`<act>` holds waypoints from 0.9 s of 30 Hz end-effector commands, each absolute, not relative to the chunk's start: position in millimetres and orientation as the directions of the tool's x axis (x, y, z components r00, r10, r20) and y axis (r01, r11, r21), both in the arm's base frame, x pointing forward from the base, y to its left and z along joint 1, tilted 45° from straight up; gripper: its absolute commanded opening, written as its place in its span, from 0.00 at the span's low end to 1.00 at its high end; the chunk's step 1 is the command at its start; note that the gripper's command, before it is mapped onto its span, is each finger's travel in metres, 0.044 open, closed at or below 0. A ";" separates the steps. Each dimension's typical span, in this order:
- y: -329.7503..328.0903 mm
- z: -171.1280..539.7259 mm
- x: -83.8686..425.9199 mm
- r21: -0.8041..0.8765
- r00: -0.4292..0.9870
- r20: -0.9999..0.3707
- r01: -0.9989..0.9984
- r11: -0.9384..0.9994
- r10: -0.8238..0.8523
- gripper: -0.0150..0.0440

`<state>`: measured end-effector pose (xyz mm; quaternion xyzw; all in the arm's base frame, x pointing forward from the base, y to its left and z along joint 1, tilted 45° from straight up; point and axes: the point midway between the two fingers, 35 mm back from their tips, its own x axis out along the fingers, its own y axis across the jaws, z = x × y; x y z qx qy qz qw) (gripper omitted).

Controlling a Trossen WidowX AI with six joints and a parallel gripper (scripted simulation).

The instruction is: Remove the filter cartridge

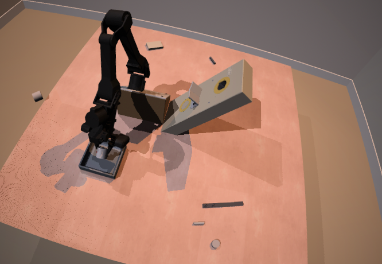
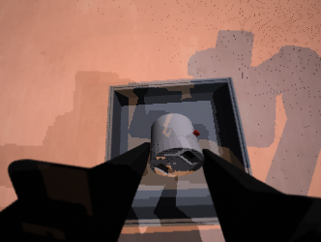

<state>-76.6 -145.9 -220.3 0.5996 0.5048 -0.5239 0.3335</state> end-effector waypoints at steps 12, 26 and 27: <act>-143.9 -221.2 -76.1 -0.129 -0.058 -0.964 0.955 -0.268 0.258 0.74; -186.9 -178.3 -82.1 -0.128 -0.057 -0.965 0.955 -0.268 0.257 1.00; -191.2 -172.5 -82.4 -0.128 -0.057 -0.965 0.955 -0.268 0.257 1.00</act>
